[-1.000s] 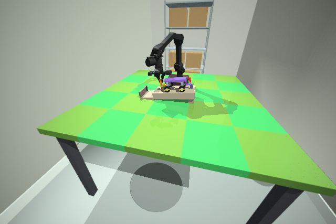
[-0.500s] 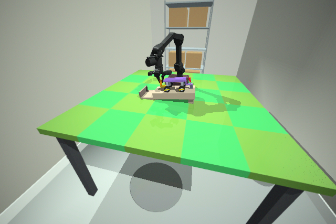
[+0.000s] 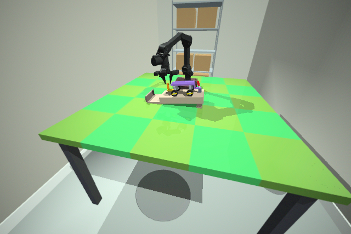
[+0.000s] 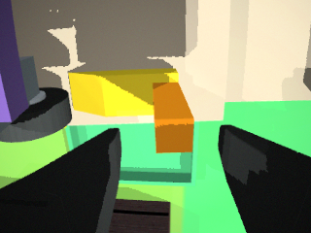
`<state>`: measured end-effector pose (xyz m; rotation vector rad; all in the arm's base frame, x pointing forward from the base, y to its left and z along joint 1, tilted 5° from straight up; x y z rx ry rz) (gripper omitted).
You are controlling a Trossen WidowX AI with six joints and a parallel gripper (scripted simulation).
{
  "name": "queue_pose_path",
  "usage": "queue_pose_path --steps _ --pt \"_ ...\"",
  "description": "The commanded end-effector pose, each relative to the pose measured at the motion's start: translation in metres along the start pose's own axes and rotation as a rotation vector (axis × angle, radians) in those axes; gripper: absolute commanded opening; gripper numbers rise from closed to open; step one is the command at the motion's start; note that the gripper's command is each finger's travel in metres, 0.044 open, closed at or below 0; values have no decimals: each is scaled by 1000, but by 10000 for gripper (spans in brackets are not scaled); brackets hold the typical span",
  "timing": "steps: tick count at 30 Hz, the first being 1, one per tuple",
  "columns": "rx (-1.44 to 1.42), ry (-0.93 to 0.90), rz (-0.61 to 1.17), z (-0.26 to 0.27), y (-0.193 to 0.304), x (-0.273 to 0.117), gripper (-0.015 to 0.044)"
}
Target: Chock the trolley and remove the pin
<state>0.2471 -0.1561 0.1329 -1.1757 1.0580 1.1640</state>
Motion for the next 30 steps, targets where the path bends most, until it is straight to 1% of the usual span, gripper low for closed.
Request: queue_pose_path --steps 1,8,9,12,16,22,27,30 --pt "-3 -4 -2 0 0 -14 190" --pt "-3 -4 -2 0 0 -34 190" --pt "0 0 0 0 0 -26 216" --pt "0 0 0 0 0 -26 295" --pt "25 31 -25 3 -10 -28 190" --pt "112 100 -110 16 -37 -36 190" --pt "-4 89 -152 37 -51 -46 190" --pt "66 69 -155 45 -53 -46 190"
Point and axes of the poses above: the point midway between the two fingers, 35 mm back from their tips, its own x axis out along the fingers, its own z axis across the jaws, y = z × x, the point moved 2 cm from there along -x, back along the fingers, and after that the axes turned 5 degrees about -x, right-handed, at the moved point
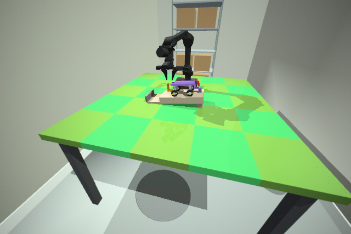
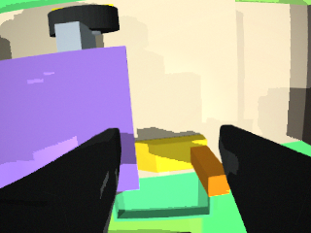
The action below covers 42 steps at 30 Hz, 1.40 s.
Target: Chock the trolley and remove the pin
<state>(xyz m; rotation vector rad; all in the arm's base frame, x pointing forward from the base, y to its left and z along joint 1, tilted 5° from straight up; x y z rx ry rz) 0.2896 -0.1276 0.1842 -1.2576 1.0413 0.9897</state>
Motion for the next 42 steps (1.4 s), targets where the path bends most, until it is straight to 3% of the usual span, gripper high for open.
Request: queue_pose_path --steps 1,24,42 --pt "53 -20 -14 13 -6 -3 190" --pt "909 -157 119 112 -13 -13 190" --pt "1531 -140 318 181 1 -26 190"
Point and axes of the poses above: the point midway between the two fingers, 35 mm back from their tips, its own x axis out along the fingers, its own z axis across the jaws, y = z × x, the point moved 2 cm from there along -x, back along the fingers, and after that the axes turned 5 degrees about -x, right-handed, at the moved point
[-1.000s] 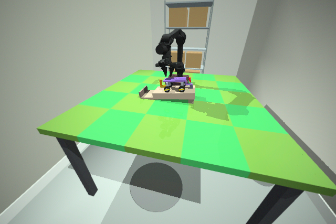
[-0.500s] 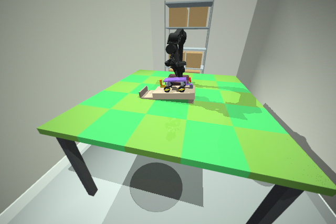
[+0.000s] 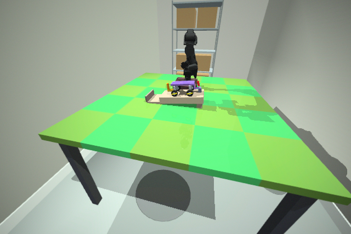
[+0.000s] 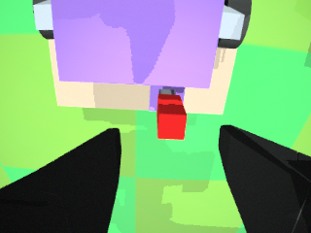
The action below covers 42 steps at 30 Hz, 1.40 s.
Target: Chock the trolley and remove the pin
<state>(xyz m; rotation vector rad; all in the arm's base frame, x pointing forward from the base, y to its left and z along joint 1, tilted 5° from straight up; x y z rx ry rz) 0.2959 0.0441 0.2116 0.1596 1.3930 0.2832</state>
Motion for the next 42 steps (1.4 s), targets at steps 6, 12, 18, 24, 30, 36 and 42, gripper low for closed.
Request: queue_pose_path --steps 6,12,18,24,30,36,42 --pt "83 11 15 -2 9 0 190" --pt "83 11 15 -1 9 5 190" --pt "83 11 15 -1 9 15 190" --pt "83 11 16 -1 9 24 190" --pt "83 11 16 -2 9 30 190" --pt "83 11 16 -2 9 31 190" --pt "83 11 16 -1 10 39 190"
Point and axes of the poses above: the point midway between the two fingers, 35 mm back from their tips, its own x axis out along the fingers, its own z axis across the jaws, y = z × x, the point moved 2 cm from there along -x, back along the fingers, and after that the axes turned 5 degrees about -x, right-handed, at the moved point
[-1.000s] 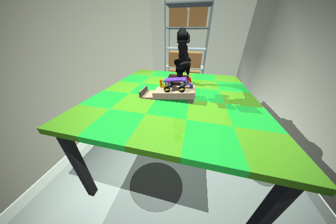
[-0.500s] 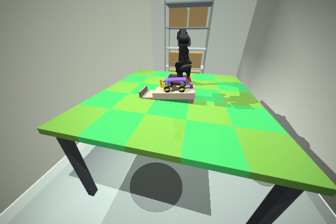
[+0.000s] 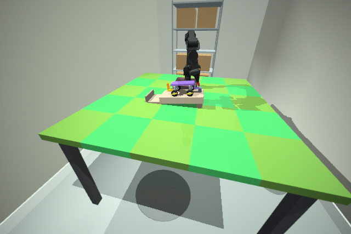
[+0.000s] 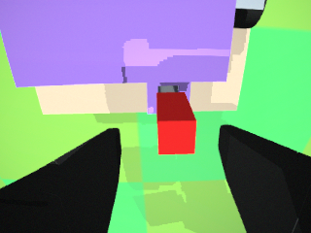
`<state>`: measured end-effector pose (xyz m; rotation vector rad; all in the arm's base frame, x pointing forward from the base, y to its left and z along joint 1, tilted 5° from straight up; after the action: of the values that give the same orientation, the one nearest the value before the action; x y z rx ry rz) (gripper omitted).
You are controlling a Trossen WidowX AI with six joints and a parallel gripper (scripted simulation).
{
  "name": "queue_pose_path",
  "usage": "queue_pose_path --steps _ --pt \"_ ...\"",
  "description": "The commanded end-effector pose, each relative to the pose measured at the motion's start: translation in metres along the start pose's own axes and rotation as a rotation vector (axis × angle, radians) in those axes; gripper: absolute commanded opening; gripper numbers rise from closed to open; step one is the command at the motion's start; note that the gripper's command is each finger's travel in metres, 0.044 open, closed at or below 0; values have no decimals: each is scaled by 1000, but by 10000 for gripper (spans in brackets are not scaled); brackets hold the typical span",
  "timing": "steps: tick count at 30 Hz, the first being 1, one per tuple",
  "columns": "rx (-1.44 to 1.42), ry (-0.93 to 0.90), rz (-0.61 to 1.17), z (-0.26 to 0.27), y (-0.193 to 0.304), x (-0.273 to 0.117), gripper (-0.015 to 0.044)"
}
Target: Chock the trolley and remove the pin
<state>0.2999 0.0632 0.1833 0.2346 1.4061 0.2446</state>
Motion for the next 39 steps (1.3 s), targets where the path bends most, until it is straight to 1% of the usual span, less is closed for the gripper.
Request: queue_pose_path --steps 1,25,30,39 --pt "6 8 -2 -1 0 8 190" --pt "6 8 -1 -2 -1 37 190" --pt "0 5 4 -1 0 34 59" --pt "1 5 4 -1 0 34 0"
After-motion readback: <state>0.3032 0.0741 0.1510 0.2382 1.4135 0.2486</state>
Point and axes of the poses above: the point midway between the two fingers, 35 mm back from their tips, its own x axis out along the fingers, its own z axis across the jaws, y = z × x, the point moved 2 cm from there along -x, back along the fingers, and after that the axes turned 5 degrees about -x, right-handed, at the moved point
